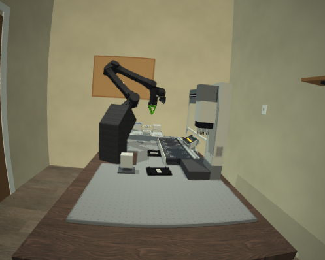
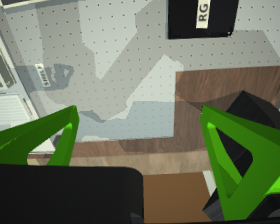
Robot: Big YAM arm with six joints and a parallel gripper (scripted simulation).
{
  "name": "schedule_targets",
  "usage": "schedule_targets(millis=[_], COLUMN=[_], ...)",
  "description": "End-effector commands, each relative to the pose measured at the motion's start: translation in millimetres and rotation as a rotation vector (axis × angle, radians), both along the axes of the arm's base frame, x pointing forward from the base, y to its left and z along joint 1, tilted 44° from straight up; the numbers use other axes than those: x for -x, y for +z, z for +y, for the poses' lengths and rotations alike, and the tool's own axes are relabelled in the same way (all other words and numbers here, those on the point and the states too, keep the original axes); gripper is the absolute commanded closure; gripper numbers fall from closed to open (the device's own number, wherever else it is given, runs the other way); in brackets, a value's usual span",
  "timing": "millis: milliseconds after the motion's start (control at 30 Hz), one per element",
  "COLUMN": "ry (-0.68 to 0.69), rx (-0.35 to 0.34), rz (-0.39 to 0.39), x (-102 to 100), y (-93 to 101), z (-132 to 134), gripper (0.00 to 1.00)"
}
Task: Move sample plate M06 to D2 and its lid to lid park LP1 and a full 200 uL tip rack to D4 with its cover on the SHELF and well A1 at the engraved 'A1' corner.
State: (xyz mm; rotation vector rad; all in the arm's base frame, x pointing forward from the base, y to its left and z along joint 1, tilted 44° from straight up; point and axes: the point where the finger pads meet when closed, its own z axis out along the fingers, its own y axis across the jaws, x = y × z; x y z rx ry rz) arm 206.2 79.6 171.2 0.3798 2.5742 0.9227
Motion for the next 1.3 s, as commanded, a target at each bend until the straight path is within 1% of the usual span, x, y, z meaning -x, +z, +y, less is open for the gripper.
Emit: schedule_targets(millis=[0, 100, 167, 233, 333, 433, 500, 533, 633, 667, 733, 767, 833, 933, 1233, 1267], ry=[0.056, 0.055, 0.055, 0.054, 0.053, 0.053, 0.052, 0.076, 0.075, 0.09, 0.09, 0.105, 0.134, 0.156, 0.287, 0.287], rx=[0.046, 0.046, 0.046, 0.049, 0.061, 0.069, 0.065, 0.073, 0.073, 0.074, 0.074, 0.073, 0.089, 0.131, 0.211, 0.211], rz=[-0.04, -0.041, -0.041, -0.05, -0.077, -0.091, -0.078, -0.097, -0.096, -0.084, -0.084, -0.075, -0.098, -0.159, -0.256, -0.256], x=[-5.1, -10.4, -10.4, -15.9, -28.2, -35.5, -32.3, -30.8, -30.7, -26.3, -26.3, -28.0, -28.1, -32.8, -32.7, -32.7], y=[-3.9, -10.1, -10.1, -10.3, -5.1, -10.3, -16.2, -12.9, -12.9, -29.2, -29.2, -35.9, -35.7, -25.6, -25.6, -25.6], z=[-14.2, -27.1, -27.1, -36.4, -52.3, -65.1, -63.8, -57.6, -57.8, -52.6, -52.6, -50.5, -50.1, -56.5, -55.9, -55.9], gripper=[0.0, 0.0, 0.0, 0.0, 0.0, 0.0, 0.0, 0.0, 0.0, 0.0, 0.0, 0.0, 0.0, 0.0, 0.0, 0.0])
